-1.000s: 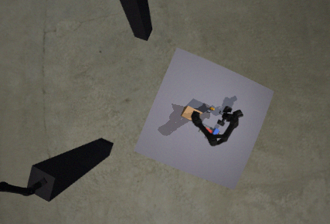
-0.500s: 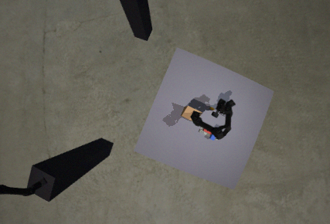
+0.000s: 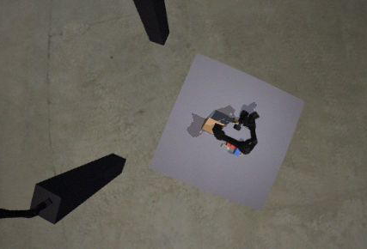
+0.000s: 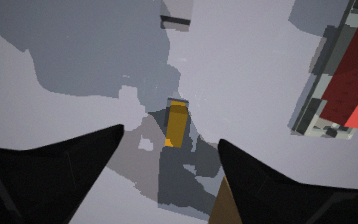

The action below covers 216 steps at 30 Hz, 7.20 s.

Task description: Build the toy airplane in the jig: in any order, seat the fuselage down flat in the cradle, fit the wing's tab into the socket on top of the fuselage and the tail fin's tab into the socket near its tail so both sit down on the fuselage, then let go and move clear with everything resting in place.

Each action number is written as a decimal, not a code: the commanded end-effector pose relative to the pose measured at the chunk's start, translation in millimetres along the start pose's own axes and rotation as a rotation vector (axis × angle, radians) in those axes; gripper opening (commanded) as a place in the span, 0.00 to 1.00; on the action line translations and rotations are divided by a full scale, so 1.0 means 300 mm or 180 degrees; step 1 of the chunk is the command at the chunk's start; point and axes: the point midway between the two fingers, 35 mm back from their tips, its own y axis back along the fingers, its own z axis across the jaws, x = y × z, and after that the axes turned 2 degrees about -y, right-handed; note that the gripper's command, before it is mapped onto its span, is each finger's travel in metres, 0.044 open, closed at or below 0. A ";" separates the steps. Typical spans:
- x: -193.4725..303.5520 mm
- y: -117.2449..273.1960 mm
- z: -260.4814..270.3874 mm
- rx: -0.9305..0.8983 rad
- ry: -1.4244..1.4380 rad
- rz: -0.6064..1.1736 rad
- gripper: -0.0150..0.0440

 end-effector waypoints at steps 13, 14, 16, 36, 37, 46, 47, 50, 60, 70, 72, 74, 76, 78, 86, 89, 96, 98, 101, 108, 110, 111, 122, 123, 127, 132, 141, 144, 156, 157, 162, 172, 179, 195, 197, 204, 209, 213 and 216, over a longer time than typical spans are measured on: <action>0.003 -0.090 -0.008 0.0029 0.0023 0.0008 1.00; 0.003 -0.095 -0.008 0.0030 0.0023 0.0007 1.00; 0.003 -0.106 -0.009 0.0031 0.0023 0.0007 1.00; 0.008 -0.170 -0.014 0.0040 0.0022 0.0007 0.73; 0.008 -0.170 -0.014 0.0040 0.0022 0.0007 0.69; 0.008 -0.170 -0.014 0.0040 0.0022 0.0007 0.35; 0.008 -0.170 -0.014 0.0040 0.0022 0.0007 0.34; 0.008 -0.170 -0.014 0.0040 0.0022 0.0007 0.31; 0.005 -0.132 -0.007 0.0031 0.0054 0.0036 0.25; -0.007 -0.042 0.006 0.0016 0.0059 0.0039 0.25; -0.009 -0.022 0.009 0.0014 0.0057 0.0037 0.25; -0.010 -0.002 0.010 0.0012 0.0056 0.0036 0.25; -0.011 0.018 0.012 0.0010 0.0054 0.0034 0.25; -0.012 0.038 0.013 0.0009 0.0052 0.0032 0.25; -0.011 0.120 0.013 0.0007 0.0044 0.0026 0.25; -0.009 0.152 0.011 0.0008 0.0041 0.0024 0.25; -0.001 0.226 0.004 0.0013 0.0033 0.0018 0.25; 0.002 0.247 0.001 0.0015 0.0030 0.0016 0.25; 0.006 0.272 -0.003 0.0018 0.0027 0.0014 0.25; -0.027 0.274 -0.034 -0.0027 0.0045 0.0023 0.25; -0.042 0.273 -0.049 -0.0046 0.0052 0.0026 0.25; -0.049 0.273 -0.056 -0.0055 0.0056 0.0027 0.25; -0.121 0.264 -0.144 -0.0137 0.0084 0.0028 0.25; -0.127 0.263 -0.152 -0.0143 0.0086 0.0027 0.25; -0.149 0.257 -0.187 -0.0164 0.0092 0.0023 0.25; -0.175 0.249 -0.232 -0.0183 0.0098 0.0017 0.25; -0.213 0.230 -0.316 -0.0200 0.0102 0.0002 0.25; -0.224 0.224 -0.345 -0.0201 0.0102 -0.0004 0.25; -0.253 0.193 -0.466 -0.0176 0.0095 -0.0023 0.25; -0.255 0.190 -0.476 -0.0172 0.0094 -0.0024 0.25; -0.260 0.176 -0.527 -0.0148 0.0089 -0.0028 0.25; -0.260 0.148 -0.630 -0.0080 0.0077 -0.0028 0.25; -0.251 0.128 -0.702 -0.0017 0.0068 -0.0018 0.25; -0.229 0.104 -0.790 0.0075 0.0056 0.0007 0.36; -0.229 0.104 -0.790 0.0075 0.0056 0.0007 0.36; -0.229 0.104 -0.791 0.0075 0.0056 0.0007 0.36; -0.229 0.104 -0.791 0.0075 0.0056 0.0007 0.36; -0.230 0.090 -0.790 0.0073 0.0056 0.0008 0.36; -0.231 0.074 -0.790 0.0072 0.0056 0.0008 0.36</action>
